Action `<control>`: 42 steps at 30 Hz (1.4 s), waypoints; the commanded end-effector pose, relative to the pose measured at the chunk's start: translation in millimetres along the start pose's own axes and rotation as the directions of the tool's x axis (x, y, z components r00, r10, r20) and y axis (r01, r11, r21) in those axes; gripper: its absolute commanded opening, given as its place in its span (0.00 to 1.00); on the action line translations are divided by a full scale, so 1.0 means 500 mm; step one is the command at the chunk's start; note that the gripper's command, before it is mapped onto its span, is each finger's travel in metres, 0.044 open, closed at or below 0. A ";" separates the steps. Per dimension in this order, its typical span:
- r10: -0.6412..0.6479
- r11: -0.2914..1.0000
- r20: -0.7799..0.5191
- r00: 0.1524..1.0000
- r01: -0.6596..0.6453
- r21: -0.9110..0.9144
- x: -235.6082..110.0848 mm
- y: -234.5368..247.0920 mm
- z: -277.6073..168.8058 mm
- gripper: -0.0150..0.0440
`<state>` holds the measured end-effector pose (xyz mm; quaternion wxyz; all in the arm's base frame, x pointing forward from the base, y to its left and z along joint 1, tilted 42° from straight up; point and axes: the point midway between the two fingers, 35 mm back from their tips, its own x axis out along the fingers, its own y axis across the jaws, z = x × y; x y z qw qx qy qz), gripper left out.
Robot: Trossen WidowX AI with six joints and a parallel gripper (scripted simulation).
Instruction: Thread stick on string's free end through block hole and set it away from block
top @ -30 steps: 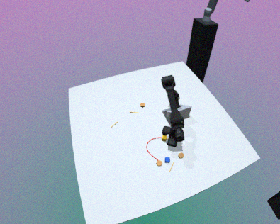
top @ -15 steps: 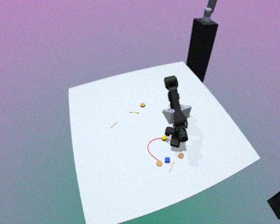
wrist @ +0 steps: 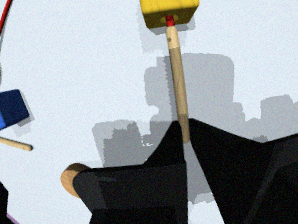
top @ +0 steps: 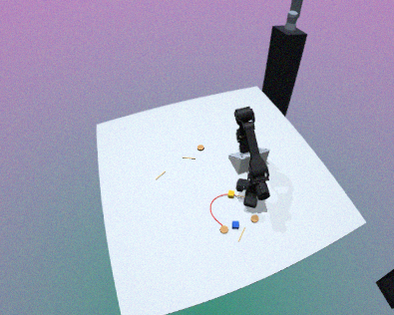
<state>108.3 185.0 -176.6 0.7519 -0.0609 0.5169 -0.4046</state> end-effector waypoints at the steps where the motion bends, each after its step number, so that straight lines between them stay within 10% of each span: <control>1: -0.001 1.000 -0.003 1.000 0.001 0.004 0.001 0.001 -0.012 0.25; 37: -0.032 0.999 -0.004 0.999 0.032 -0.007 0.011 -0.004 -0.094 0.25; 42: -0.023 1.000 -0.001 1.000 0.023 -0.012 0.007 -0.004 -0.090 0.48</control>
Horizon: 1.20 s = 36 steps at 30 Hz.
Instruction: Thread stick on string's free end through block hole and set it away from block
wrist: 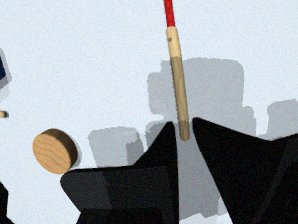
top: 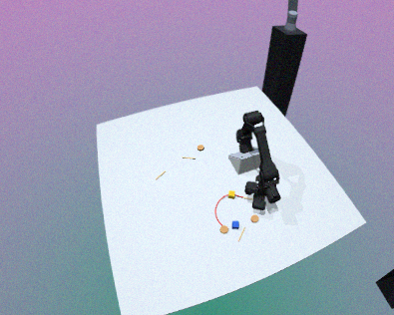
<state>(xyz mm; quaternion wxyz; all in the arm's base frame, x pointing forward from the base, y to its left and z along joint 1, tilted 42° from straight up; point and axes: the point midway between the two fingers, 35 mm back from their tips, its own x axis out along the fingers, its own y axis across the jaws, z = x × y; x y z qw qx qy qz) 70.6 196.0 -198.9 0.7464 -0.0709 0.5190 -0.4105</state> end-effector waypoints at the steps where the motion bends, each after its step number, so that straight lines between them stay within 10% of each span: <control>1: 0.000 1.000 0.000 1.000 0.000 -0.001 0.000 0.000 0.000 0.52; 13: 0.001 1.000 -0.001 1.000 -0.001 -0.001 -0.160 0.002 0.018 0.61; 22: 0.020 1.000 -0.004 1.000 -0.020 -0.003 -0.192 0.009 0.020 1.00; 36: 0.023 1.000 -0.002 1.000 -0.023 -0.008 -0.204 0.011 0.022 1.00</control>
